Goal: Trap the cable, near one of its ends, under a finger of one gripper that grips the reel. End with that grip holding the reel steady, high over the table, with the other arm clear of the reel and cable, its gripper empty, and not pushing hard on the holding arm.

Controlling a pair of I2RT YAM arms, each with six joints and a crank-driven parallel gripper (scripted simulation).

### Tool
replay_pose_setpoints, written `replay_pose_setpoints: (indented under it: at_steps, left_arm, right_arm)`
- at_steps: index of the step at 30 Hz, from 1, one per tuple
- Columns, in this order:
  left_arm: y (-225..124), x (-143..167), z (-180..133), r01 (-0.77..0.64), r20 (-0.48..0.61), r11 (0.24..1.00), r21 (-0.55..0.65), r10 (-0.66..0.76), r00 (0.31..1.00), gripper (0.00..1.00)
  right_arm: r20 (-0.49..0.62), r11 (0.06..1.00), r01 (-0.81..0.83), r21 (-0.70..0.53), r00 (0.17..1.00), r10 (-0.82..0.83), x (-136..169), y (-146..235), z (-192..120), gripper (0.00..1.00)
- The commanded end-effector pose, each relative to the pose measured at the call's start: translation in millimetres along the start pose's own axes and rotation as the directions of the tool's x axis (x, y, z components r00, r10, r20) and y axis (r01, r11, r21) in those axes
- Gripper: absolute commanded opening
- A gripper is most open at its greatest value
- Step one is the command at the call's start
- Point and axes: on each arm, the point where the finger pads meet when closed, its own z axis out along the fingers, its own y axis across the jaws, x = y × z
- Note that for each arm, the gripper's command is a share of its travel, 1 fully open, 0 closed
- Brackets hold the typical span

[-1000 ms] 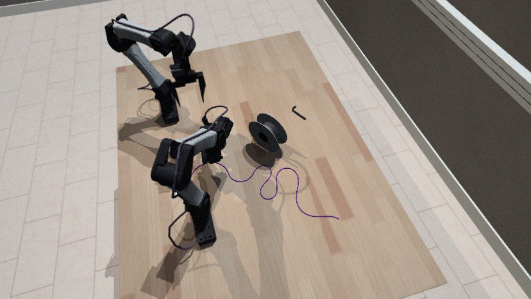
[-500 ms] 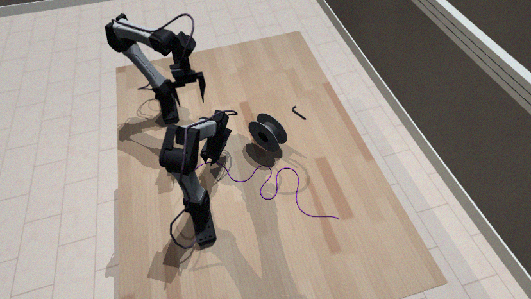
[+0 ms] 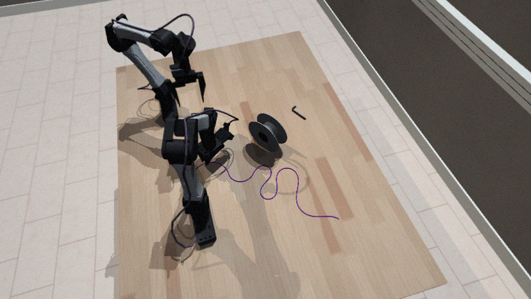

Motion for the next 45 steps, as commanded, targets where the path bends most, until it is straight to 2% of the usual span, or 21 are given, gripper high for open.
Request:
replay_pose_setpoints:
  at_steps: [1, 19, 29, 31, 34, 45]
  left_arm:
    - [1, -15, -7, -0.038, 0.025, 0.999, -0.021, 0.039, 0.999, 1.00]
    - [1, -15, -7, -0.038, 0.025, 0.999, -0.021, 0.039, 0.999, 1.00]
    - [1, -15, -7, -0.038, 0.025, 0.999, -0.021, 0.039, 0.999, 1.00]
    - [1, -15, -7, -0.038, 0.025, 0.999, -0.021, 0.039, 0.999, 1.00]
    - [1, -15, -7, -0.038, 0.025, 0.999, -0.021, 0.039, 0.999, 1.00]
    - [3, -7, -6, 0.010, -0.005, 0.998, -0.060, -0.010, 1.000, 1.00]
  right_arm:
    - [0.041, 0.996, -0.083, 0.029, 0.996, 0.082, -8, 10, -4, 0.26]
    - [0.022, 0.997, -0.072, 0.037, 0.997, 0.071, -4, 7, 25, 0.26]
    - [0.026, 0.997, -0.074, 0.031, 0.997, 0.073, -13, 11, 21, 0.26]
    - [0.030, 0.997, -0.073, 0.028, 0.997, 0.072, -10, 10, 19, 0.10]
    - [0.033, 0.997, -0.077, 0.025, 0.997, 0.076, -8, 10, 21, 0.01]
    - [0.043, 0.997, -0.074, 0.015, 0.996, 0.074, -9, 12, 9, 0.00]
